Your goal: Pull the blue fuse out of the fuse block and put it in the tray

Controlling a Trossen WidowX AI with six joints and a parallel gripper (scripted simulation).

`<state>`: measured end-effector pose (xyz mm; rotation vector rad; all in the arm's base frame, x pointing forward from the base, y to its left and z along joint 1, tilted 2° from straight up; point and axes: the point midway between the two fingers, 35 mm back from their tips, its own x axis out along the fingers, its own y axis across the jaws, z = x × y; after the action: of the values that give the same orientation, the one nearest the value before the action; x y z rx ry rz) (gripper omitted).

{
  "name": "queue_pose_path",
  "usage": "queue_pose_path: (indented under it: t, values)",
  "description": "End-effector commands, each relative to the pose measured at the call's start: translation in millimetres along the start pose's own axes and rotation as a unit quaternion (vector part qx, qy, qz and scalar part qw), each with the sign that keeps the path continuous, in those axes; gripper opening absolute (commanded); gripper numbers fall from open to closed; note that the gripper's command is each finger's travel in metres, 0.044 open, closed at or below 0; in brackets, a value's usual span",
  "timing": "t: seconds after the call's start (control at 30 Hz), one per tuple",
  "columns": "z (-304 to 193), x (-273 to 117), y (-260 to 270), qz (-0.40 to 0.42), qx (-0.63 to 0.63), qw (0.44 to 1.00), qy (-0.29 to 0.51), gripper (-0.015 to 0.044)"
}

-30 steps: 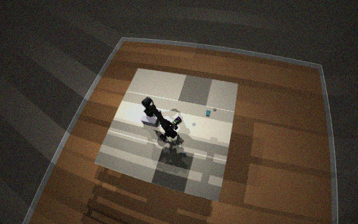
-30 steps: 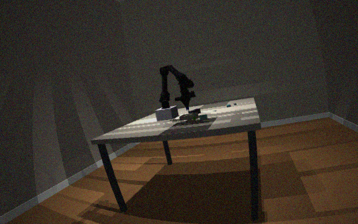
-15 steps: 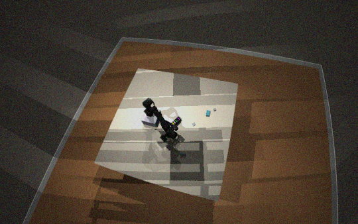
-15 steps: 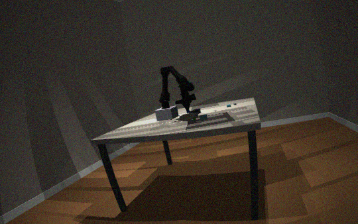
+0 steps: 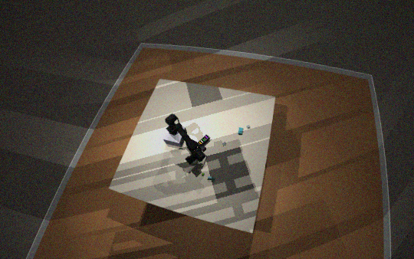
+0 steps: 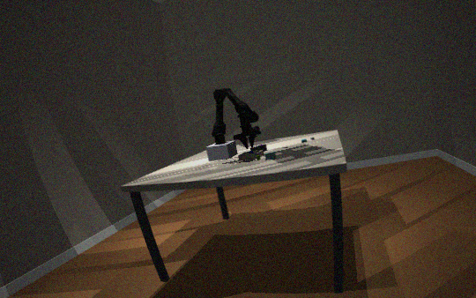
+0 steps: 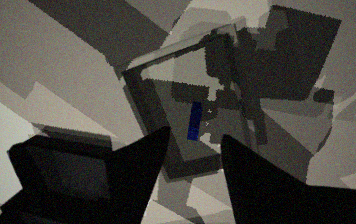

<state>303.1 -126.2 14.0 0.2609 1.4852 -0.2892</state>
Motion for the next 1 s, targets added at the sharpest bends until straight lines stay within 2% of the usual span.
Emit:
queue_pose_path:
  t: [0.0,0.07,0.2,0.97]
  values:
    - [0,-1,0,0.000,0.000,1.000,-0.001,0.0289]
    - [1,-4,0,0.000,0.000,1.000,-0.001,0.0330]
    - [0,-38,1,0.003,-0.002,1.000,0.000,0.0330]
    - [-1,-36,0,0.000,0.000,1.000,0.001,0.0330]
